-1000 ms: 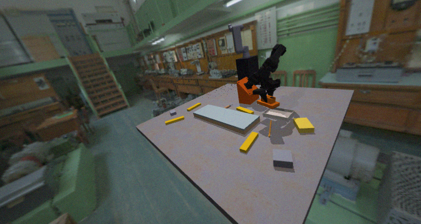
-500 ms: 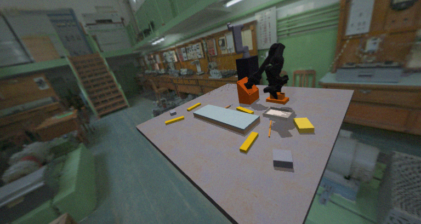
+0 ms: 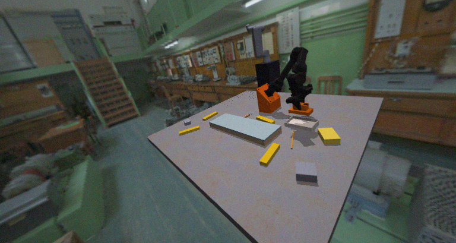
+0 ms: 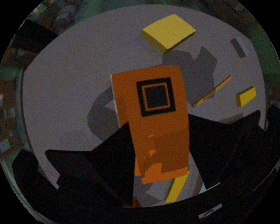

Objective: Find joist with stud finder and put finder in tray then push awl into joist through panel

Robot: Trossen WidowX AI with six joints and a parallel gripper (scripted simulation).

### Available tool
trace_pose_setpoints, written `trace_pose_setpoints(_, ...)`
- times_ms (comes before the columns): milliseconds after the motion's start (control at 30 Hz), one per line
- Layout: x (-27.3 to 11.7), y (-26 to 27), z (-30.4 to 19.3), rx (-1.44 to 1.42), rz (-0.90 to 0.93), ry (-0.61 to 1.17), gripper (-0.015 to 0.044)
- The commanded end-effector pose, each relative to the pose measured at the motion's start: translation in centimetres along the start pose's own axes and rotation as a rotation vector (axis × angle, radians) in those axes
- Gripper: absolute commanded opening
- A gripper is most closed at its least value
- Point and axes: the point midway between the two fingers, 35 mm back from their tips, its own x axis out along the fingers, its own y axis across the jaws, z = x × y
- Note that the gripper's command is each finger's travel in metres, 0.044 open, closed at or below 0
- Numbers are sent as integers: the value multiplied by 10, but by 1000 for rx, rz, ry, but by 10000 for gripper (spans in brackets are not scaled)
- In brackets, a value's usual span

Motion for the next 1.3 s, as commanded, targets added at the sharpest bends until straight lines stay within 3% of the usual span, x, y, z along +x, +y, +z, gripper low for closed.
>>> trace_pose_setpoints(0,7,-2,-1,-1,-4,0,0)
trace_pose_setpoints(1267,62,2,-15,2,-6,-12,0)
